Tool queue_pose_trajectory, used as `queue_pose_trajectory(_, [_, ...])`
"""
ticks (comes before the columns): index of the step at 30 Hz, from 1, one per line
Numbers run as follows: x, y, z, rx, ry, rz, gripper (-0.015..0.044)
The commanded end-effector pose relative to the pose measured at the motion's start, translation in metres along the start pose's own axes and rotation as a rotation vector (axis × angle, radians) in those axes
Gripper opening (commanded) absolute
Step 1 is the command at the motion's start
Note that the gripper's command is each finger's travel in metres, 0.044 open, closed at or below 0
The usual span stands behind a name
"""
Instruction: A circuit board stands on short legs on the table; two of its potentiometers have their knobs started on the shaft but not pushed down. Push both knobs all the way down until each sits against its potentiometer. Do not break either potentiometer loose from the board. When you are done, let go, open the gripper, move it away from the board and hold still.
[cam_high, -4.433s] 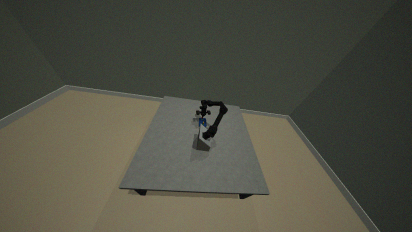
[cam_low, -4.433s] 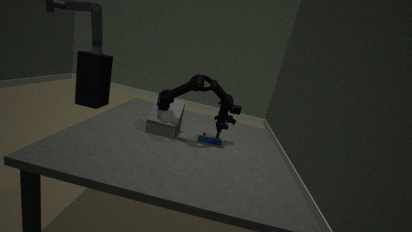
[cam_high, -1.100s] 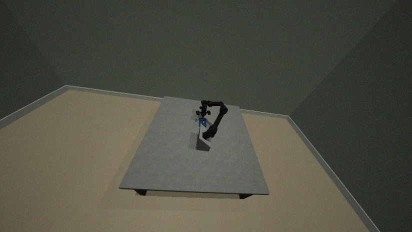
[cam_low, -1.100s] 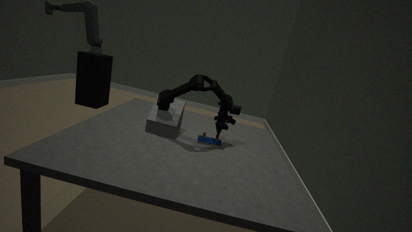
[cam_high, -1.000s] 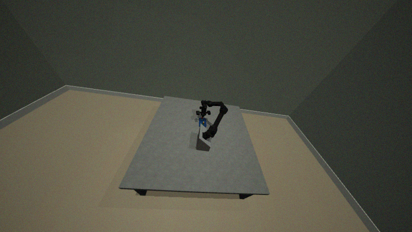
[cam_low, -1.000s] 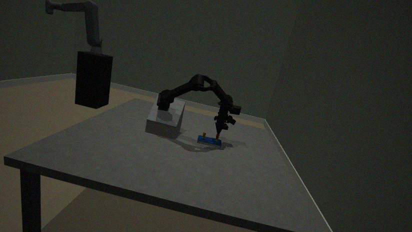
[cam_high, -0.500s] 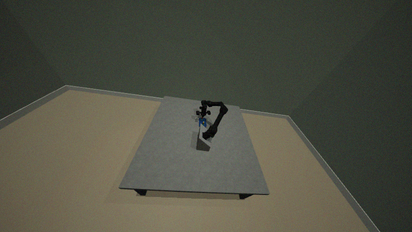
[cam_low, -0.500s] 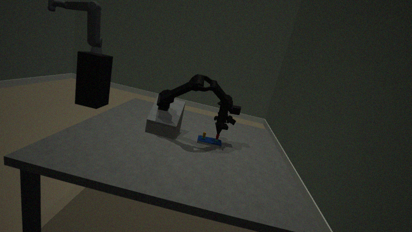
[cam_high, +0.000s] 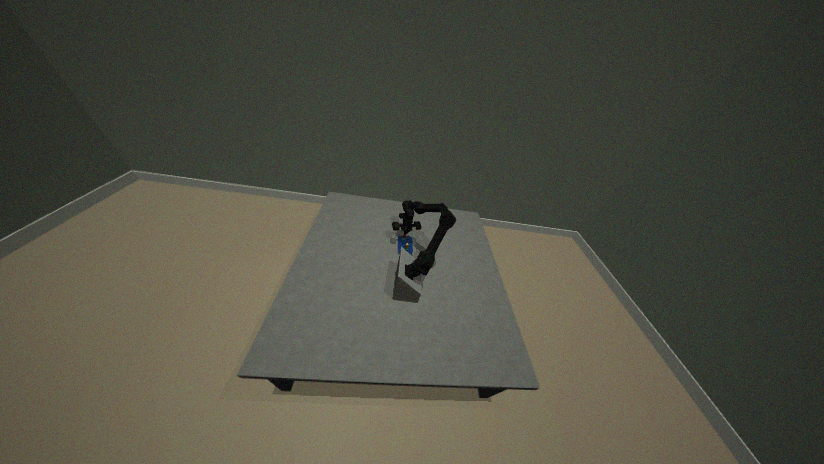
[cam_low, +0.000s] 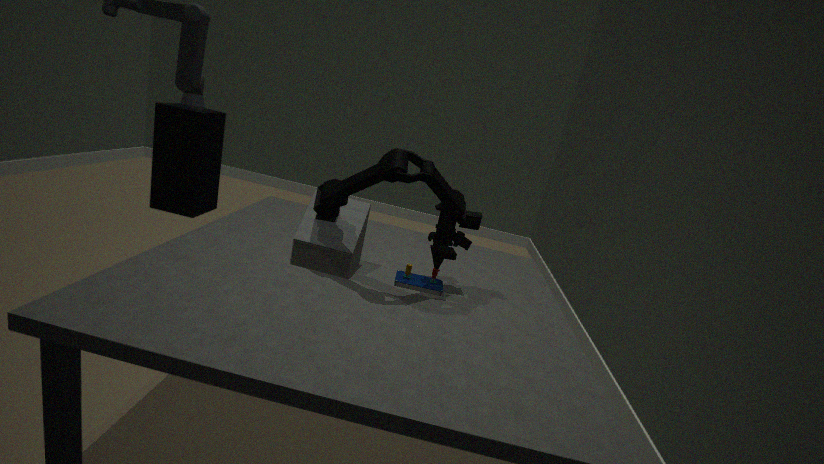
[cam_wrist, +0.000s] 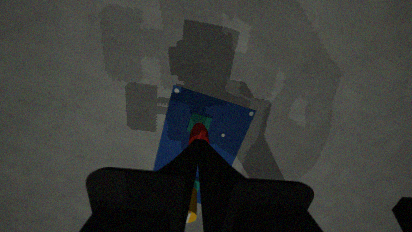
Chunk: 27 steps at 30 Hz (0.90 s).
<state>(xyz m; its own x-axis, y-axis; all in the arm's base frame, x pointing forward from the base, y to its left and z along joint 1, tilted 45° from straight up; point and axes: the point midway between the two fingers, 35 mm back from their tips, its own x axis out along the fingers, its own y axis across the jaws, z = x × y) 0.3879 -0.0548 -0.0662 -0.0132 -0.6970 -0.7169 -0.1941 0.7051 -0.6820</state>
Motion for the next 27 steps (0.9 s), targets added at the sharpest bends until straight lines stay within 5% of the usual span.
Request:
queue_pose_trajectory(1, [0.0136,-0.0016,0.0000,0.017,0.012,-0.002,0.0000])
queue_pose_trajectory(27, [0.0178,-0.0017,-0.0001,0.017,0.012,-0.002,0.0000])
